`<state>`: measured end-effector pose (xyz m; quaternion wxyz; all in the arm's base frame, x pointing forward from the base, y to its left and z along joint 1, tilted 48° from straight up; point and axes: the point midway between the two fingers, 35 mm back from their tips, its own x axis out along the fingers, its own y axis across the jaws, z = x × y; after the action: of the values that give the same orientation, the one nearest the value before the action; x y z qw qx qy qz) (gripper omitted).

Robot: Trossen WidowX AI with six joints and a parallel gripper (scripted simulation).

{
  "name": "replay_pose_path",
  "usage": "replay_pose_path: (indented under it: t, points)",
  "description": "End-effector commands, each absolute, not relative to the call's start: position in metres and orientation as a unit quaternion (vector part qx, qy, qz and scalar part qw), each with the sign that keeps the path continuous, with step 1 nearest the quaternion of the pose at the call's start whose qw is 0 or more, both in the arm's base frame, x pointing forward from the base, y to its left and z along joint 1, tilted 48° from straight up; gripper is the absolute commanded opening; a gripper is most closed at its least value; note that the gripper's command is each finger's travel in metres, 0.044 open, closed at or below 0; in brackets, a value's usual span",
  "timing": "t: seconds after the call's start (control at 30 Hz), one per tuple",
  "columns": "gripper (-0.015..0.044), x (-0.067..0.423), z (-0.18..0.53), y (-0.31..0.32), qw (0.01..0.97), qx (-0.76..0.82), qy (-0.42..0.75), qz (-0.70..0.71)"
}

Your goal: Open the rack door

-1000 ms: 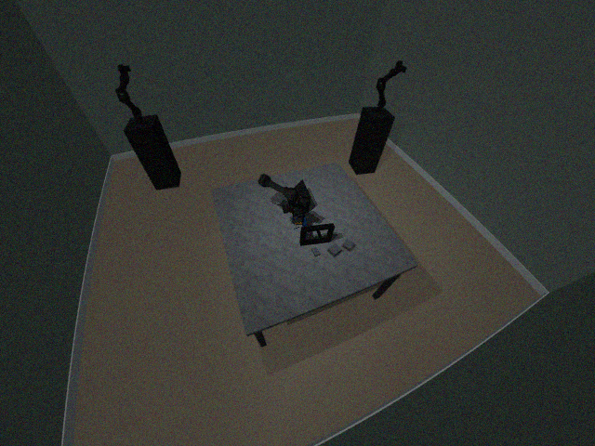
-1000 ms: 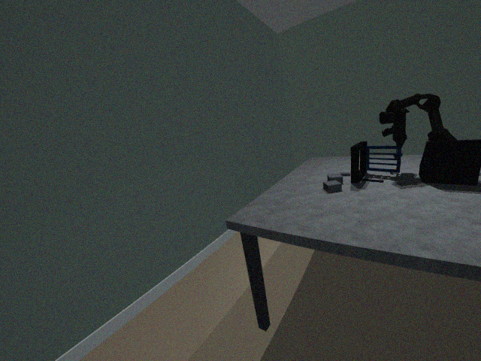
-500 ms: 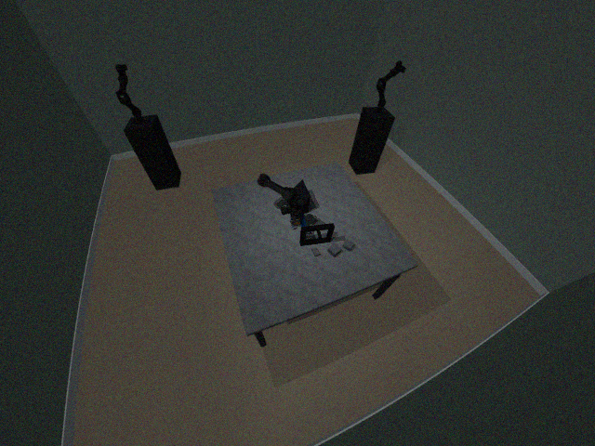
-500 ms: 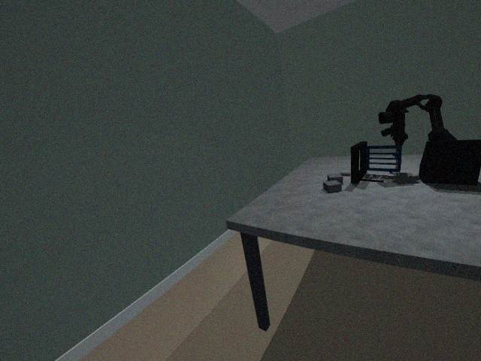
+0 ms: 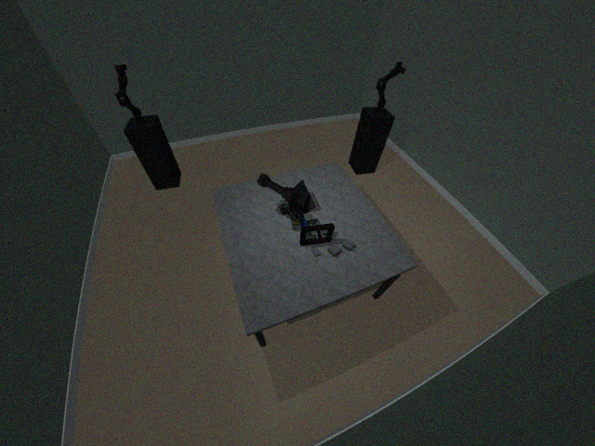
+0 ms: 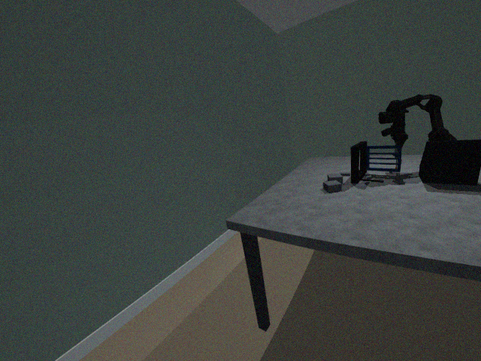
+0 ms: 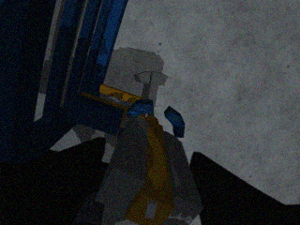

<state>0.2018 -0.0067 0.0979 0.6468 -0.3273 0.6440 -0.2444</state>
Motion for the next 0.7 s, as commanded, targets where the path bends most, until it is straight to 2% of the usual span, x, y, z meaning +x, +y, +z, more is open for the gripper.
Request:
replay_pose_path:
  t: [0.0,0.67]
  points:
    - [0.0295,0.202,0.1,-0.005,0.649,-0.328,0.643,-0.242]
    - [0.0295,0.201,0.122,0.02,0.662,-0.33,0.635,-0.223]
